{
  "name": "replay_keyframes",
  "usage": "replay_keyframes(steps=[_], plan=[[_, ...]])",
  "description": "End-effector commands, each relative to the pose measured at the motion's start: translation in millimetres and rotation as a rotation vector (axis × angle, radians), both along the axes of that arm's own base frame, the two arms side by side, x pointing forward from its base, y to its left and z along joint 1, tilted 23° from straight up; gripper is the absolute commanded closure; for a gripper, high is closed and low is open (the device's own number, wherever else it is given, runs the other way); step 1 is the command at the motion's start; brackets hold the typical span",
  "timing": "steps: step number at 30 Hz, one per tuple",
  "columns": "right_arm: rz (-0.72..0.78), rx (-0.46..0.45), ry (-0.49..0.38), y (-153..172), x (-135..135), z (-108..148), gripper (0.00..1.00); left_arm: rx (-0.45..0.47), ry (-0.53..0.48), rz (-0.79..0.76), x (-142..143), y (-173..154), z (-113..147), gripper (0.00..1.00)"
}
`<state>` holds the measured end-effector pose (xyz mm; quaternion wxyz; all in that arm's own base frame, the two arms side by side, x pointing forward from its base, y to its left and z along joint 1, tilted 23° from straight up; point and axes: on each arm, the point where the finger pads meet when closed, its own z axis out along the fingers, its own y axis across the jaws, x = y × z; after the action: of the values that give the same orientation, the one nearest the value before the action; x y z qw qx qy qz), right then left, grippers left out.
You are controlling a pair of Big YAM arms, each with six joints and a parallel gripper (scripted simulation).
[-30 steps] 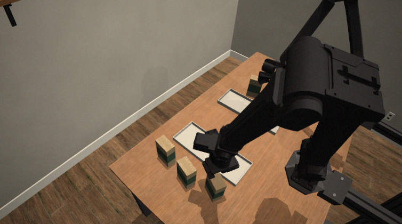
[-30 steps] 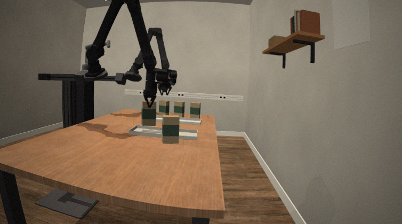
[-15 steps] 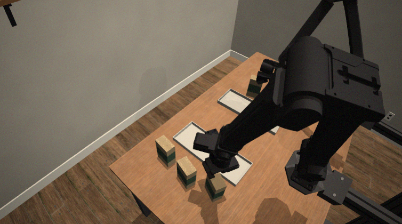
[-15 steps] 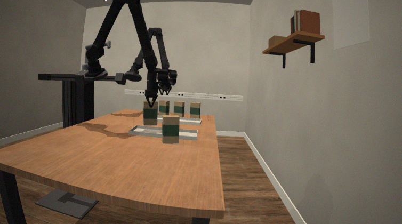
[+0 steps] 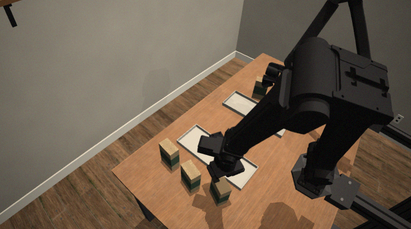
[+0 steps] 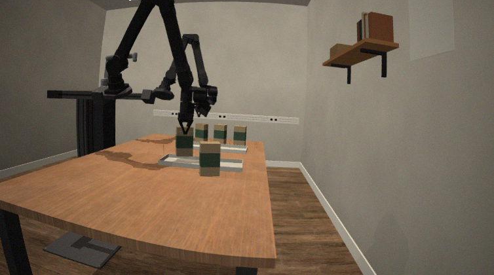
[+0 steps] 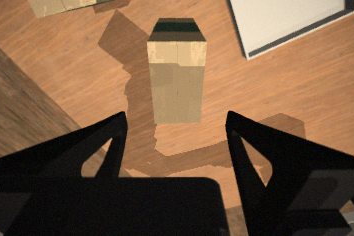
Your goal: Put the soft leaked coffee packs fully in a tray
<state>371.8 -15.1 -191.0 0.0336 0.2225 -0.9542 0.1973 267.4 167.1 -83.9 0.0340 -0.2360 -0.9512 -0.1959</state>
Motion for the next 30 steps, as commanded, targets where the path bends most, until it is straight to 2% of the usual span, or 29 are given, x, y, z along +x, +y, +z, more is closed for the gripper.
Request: replay_keyframes(steps=[1,2,3,6,17,19,20,22,30], plan=[[0.004,0.002,-0.025,-1,15,-2,0.77,0.006,-0.016,0.002,5,2,3,0.24],[0.004,0.002,-0.025,-1,15,-2,0.77,0.006,-0.016,0.002,5,2,3,0.24],[0.000,0.006,-0.060,-2,27,10,0.77,0.006,-0.016,0.002,5,2,3,0.24],[0.002,0.002,-0.024,-5,15,-7,0.77,0.006,-0.016,0.002,5,2,3,0.24],[0.011,0.002,-0.025,-7,15,-20,0.77,0.006,-0.016,0.002,5,2,3,0.24],[0.011,0.002,-0.025,-7,15,-20,0.77,0.006,-0.016,0.002,5,2,3,0.24],[0.006,0.006,-0.059,-8,27,-9,0.77,0.006,-0.016,0.002,5,2,3,0.24],[-0.002,0.001,-0.023,-14,15,-24,0.77,0.006,-0.016,0.002,5,2,3,0.24],[0.000,0.000,-0.013,-17,10,-34,0.77,0.006,-0.016,0.002,5,2,3,0.24]])
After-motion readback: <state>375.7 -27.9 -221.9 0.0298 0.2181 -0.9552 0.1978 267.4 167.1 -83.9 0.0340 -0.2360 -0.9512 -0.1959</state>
